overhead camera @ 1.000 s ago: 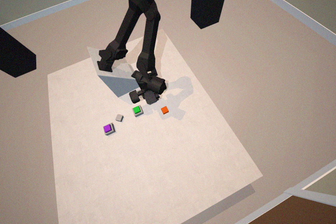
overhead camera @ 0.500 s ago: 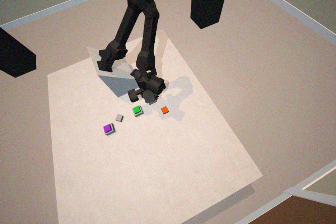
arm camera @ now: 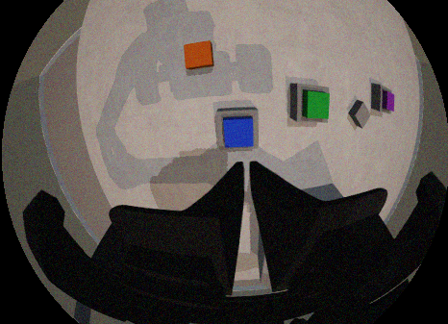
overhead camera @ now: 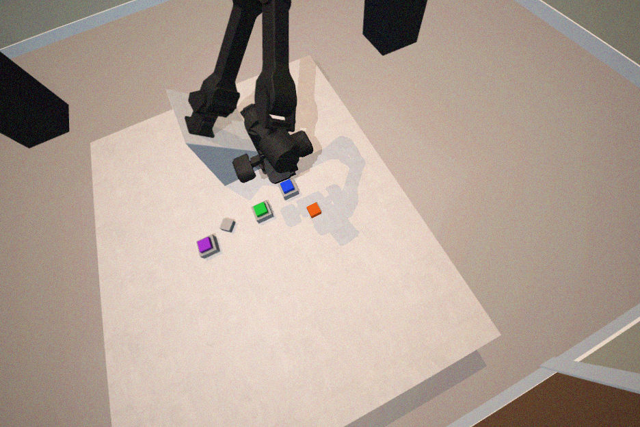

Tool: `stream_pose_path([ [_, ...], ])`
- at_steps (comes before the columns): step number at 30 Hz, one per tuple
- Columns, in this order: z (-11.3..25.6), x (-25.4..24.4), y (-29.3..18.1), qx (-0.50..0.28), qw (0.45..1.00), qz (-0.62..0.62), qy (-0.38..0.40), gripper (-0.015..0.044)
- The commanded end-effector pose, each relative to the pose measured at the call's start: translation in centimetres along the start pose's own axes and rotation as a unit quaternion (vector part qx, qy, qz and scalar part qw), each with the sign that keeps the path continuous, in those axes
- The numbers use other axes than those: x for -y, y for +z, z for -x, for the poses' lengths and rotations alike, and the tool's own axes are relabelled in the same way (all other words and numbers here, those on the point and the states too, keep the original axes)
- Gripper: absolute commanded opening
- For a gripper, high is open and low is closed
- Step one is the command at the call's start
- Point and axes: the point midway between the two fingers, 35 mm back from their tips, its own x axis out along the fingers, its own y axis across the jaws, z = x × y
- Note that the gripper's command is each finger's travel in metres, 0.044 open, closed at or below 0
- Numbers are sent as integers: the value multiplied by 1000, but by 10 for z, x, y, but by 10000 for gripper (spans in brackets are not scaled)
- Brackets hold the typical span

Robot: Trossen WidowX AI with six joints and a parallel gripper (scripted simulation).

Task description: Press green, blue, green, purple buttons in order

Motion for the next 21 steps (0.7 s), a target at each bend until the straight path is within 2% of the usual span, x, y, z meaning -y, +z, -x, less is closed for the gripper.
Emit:
stream_pose_path([
  [1, 6, 0, -1, -3, 1000, 2, 2, 20],
  [10, 6, 88, 31, -2, 1000, 2, -1, 20],
  [15, 3, 96, 32, -2, 1000, 2, 0, 20],
  [21, -54, 95, 31, -2, 1000, 2, 1, 20],
])
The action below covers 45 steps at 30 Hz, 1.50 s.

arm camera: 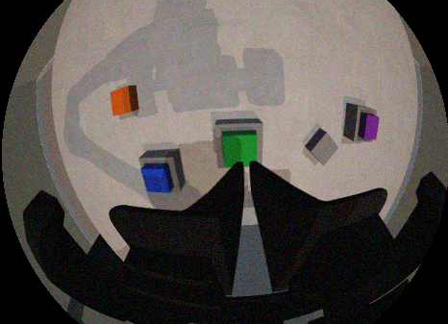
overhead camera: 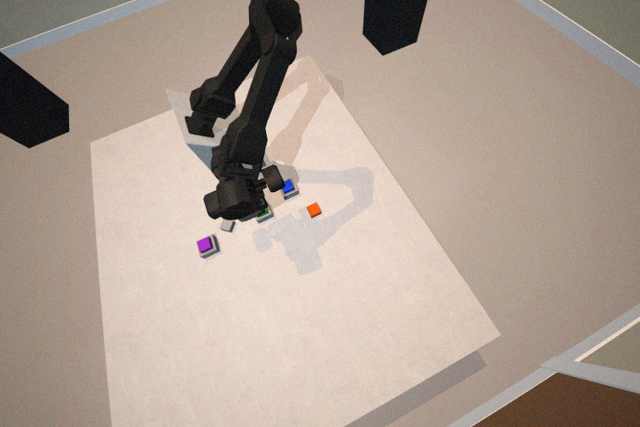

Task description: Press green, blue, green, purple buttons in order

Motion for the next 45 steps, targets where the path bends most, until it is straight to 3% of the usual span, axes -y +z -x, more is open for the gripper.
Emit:
stream_pose_path([
  [1, -26, -2, -10, -11, 1000, -6, 6, 20],
  [26, -60, -2, -11, -12, 1000, -6, 6, 20],
  [45, -58, -2, -9, -9, 1000, -4, 5, 20],
])
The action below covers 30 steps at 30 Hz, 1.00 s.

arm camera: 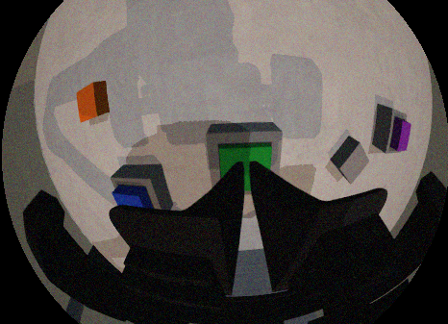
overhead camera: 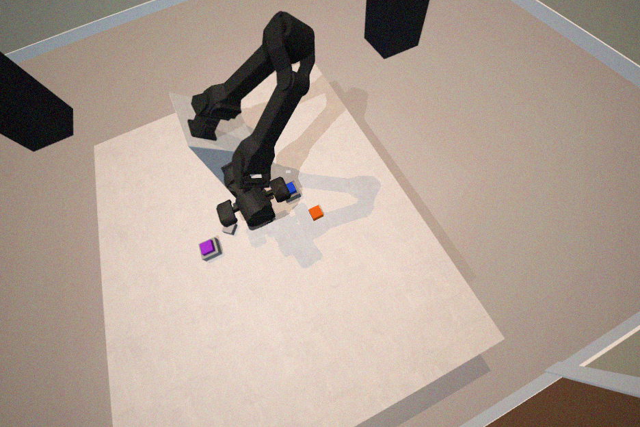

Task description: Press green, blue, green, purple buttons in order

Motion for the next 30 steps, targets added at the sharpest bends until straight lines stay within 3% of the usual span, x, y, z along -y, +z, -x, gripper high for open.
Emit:
stream_pose_path([
  [1, 7, 0, 0, 0, 1000, 0, 0, 20],
  [4, 31, 0, -1, -2, 1000, -2, 0, 20],
  [9, 40, 1, 0, -2, 1000, -2, -1, 20],
  [14, 93, 1, 0, -2, 1000, -2, -1, 20],
  [19, 95, 2, 1, -2, 1000, -2, -1, 20],
  [30, 103, 121, 33, 1, 1000, -3, -12, 20],
])
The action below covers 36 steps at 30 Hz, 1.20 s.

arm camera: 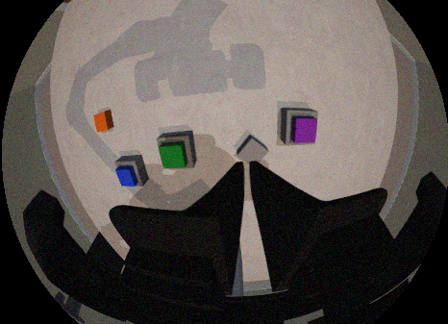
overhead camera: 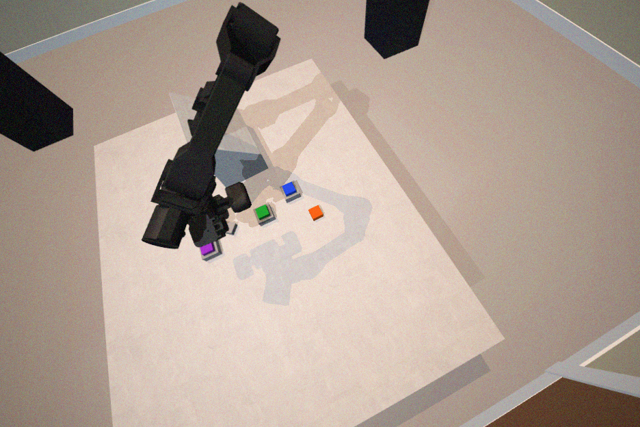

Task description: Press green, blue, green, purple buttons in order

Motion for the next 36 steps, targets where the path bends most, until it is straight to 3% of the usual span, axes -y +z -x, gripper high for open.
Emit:
stream_pose_path([
  [1, -2, 46, 1, -2, 1000, -1, 1, 20],
  [5, -7, 87, -4, -3, 1000, 2, 6, 20],
  [9, -11, 90, -4, -3, 1000, 2, 6, 20],
  [14, -70, 88, -5, -3, 1000, 2, 8, 20],
  [36, -99, 87, -5, -3, 1000, 2, 9, 20],
])
